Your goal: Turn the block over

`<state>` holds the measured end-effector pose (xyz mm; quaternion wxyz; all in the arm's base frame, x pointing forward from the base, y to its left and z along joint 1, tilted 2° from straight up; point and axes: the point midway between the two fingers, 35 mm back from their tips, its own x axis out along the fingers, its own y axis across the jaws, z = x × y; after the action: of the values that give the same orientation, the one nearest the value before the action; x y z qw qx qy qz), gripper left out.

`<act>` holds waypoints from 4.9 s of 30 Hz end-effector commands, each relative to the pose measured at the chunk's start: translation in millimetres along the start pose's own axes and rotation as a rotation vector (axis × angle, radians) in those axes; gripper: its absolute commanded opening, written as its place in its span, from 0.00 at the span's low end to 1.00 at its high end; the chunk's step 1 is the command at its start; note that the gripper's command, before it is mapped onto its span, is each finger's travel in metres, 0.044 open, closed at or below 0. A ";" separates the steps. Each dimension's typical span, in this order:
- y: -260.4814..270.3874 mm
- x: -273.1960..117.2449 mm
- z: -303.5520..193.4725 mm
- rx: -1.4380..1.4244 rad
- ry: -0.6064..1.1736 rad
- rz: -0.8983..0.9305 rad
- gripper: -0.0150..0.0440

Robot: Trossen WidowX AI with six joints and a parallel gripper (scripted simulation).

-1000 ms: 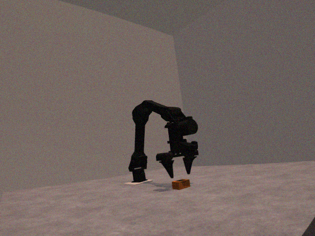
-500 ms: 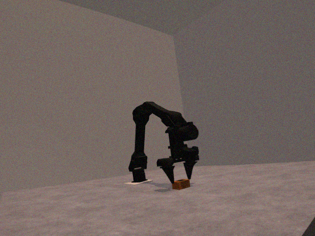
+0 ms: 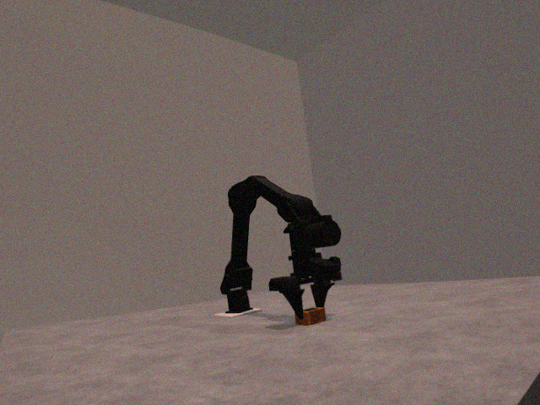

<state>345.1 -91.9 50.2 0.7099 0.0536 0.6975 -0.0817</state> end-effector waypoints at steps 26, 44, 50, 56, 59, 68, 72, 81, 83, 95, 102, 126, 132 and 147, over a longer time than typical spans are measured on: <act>-0.4 -28.4 -0.8 -0.005 0.004 -0.003 0.25; -0.6 -21.9 1.4 -0.002 -0.203 0.001 0.25; -0.6 -20.5 0.8 -0.002 -0.295 0.002 0.25; -0.3 -19.7 -1.0 -0.001 -0.387 0.003 0.25; -0.3 -19.7 -2.2 -0.002 -0.433 0.002 0.25; -0.5 -20.8 -6.3 -0.006 -0.548 -0.002 0.25; -0.5 -20.4 -6.0 -0.006 -0.551 -0.002 0.25; -1.1 -2.3 5.8 -0.001 -0.680 0.002 0.25; -1.2 1.1 7.5 -0.001 -0.711 0.002 0.25; -1.5 13.9 8.6 0.000 -0.896 0.004 0.25; -1.2 14.8 2.5 -0.002 -1.004 0.002 0.25; -0.5 7.0 -9.5 -0.007 -1.147 0.000 0.25; -0.5 7.0 -9.5 -0.007 -1.147 0.000 0.39; -0.5 7.0 -9.5 -0.007 -1.147 0.000 1.00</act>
<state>336.0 -91.6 43.4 0.9748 -0.0014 0.2003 -0.0977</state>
